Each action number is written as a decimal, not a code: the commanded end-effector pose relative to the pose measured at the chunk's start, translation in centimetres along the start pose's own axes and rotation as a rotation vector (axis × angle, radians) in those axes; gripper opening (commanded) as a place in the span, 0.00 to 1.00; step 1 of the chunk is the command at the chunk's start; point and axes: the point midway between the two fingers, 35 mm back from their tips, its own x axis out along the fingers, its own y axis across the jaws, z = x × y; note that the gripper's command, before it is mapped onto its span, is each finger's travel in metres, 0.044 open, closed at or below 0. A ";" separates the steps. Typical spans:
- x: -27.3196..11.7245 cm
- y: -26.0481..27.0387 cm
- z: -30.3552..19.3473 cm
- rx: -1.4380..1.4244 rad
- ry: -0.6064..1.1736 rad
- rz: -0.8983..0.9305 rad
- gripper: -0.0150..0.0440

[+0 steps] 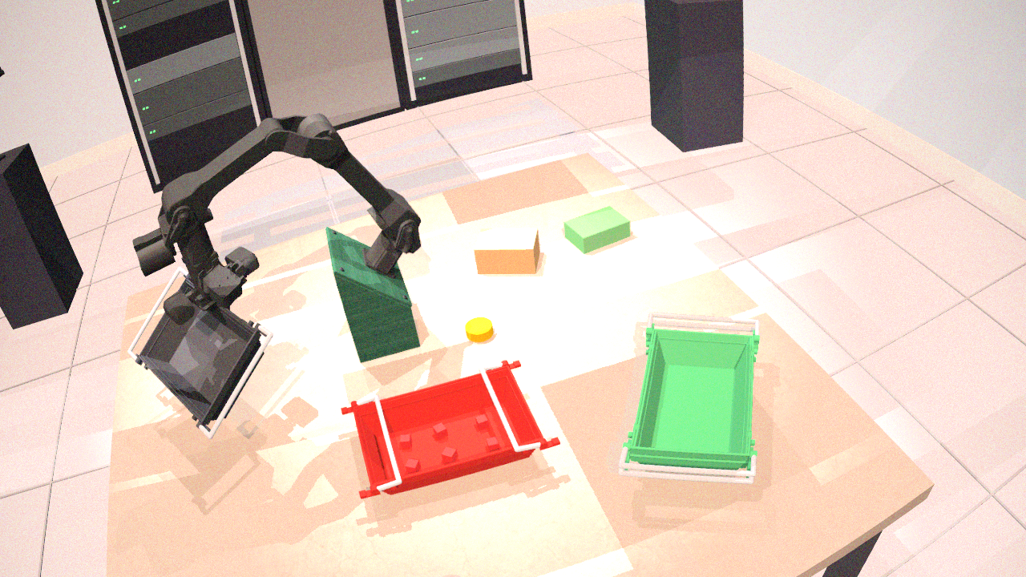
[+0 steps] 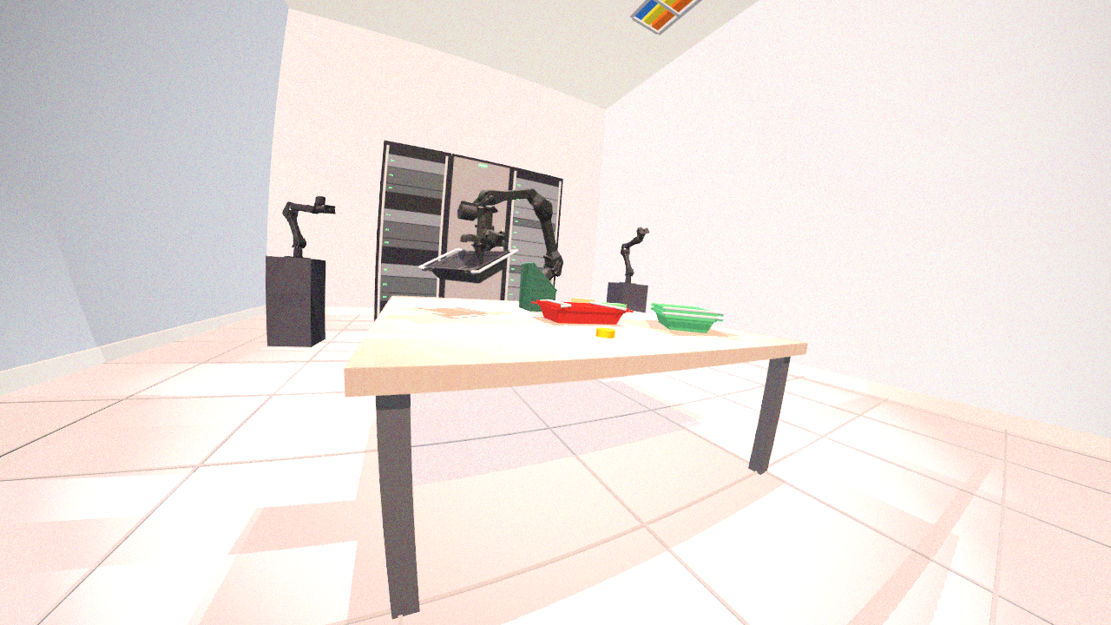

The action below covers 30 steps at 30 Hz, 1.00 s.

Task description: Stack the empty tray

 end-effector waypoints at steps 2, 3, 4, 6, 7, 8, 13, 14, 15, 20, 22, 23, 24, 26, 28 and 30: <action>-1.8 -0.2 2.6 -0.066 0.011 -0.044 0.25; -1.9 -0.2 3.2 -0.079 0.013 -0.046 0.25; -2.0 -0.2 3.8 -0.093 0.014 -0.048 0.25; -2.3 -0.1 4.9 -0.119 0.017 -0.052 0.25; -2.4 0.0 5.4 -0.133 0.018 -0.053 0.25; -2.5 0.0 6.0 -0.146 0.019 -0.055 0.25; -2.9 0.4 8.8 -0.214 0.024 -0.062 0.25; -2.9 0.5 9.4 -0.228 0.025 -0.063 0.25; -3.0 0.6 10.0 -0.241 0.026 -0.064 0.25; -3.2 1.2 12.8 -0.311 0.029 -0.068 0.25; -3.2 1.5 13.9 -0.339 0.030 -0.070 0.25; -3.2 1.7 14.5 -0.353 0.030 -0.070 0.25; -3.3 1.9 15.0 -0.367 0.030 -0.071 0.25; -3.3 2.3 16.1 -0.395 0.030 -0.071 0.25; -3.2 2.7 17.2 -0.424 0.030 -0.072 0.25; -3.2 3.1 18.3 -0.452 0.030 -0.072 0.25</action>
